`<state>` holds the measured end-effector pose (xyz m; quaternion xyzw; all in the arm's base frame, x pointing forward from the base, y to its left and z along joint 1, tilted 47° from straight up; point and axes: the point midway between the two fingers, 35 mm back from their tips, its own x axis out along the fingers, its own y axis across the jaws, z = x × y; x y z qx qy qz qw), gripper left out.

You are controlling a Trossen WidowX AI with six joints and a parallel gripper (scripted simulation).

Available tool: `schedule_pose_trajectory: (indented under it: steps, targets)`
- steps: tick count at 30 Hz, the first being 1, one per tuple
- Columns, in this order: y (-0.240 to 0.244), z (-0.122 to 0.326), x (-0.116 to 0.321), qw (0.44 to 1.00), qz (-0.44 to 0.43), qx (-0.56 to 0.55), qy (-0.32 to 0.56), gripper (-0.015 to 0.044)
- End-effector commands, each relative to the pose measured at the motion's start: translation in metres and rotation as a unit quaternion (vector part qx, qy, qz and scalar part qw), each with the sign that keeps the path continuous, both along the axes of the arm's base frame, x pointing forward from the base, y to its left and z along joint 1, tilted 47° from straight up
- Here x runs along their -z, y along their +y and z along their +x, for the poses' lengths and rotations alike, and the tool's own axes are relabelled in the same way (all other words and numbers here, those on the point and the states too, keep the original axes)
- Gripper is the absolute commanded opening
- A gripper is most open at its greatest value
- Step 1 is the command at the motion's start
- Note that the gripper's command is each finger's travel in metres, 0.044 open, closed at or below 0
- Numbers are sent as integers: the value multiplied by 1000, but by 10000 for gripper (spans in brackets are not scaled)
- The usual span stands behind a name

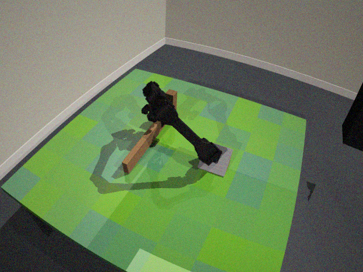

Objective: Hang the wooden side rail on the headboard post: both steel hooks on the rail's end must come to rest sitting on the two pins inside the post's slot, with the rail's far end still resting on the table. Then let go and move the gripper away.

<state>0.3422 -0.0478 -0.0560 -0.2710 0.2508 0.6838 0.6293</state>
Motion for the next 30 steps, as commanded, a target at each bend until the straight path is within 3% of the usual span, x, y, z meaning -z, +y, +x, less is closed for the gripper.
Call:
schedule_pose_trajectory:
  steps: [1, 30]
  targets:
    - [-8, 3, -1, 1000, -5, 4, -6, 0]
    - [-10, 5, -1, 1000, -5, 4, -6, 0]
